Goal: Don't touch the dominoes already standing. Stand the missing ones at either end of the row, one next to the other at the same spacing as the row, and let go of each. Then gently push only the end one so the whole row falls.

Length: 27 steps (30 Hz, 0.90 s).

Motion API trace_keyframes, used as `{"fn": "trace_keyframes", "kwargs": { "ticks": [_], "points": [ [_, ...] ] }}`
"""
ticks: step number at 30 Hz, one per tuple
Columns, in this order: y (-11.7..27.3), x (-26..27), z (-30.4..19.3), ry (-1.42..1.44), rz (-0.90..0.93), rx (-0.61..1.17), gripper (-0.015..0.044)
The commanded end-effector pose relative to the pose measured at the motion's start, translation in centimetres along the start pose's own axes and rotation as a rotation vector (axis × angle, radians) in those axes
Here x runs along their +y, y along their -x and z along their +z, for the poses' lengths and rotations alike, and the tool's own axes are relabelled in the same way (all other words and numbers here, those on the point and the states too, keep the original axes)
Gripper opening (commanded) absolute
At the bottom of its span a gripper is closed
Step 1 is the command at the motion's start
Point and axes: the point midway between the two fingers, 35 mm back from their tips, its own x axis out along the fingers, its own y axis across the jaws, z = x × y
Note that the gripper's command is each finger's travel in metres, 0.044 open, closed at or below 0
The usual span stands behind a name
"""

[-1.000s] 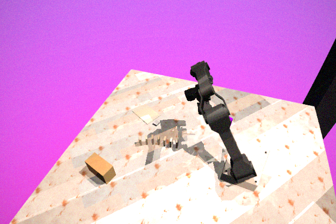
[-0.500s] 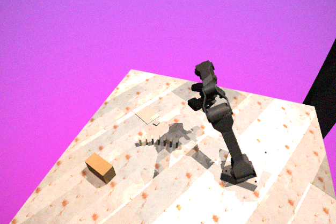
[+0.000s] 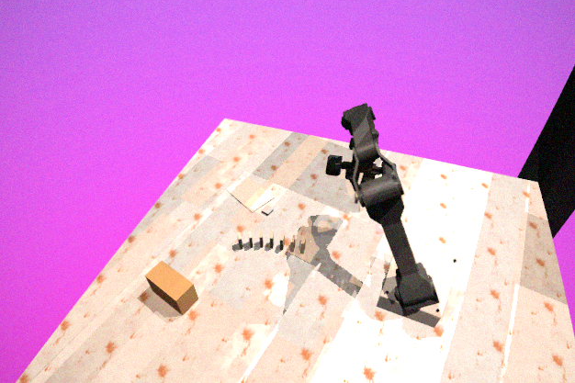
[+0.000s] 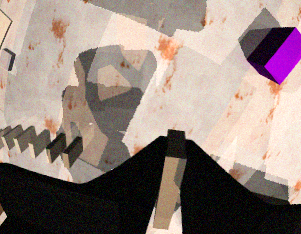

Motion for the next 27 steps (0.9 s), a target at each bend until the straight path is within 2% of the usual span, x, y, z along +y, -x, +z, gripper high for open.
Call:
{"fn": "trace_keyframes", "kwargs": {
  "ticks": [1, 27],
  "points": [
    [-0.1, -0.2, 0.0, -0.033, -0.005, 0.0, 0.0024],
    [-5.1, -0.8, 2.2, 0.007, -0.272, -0.392, 0.0024]
  ]
}}
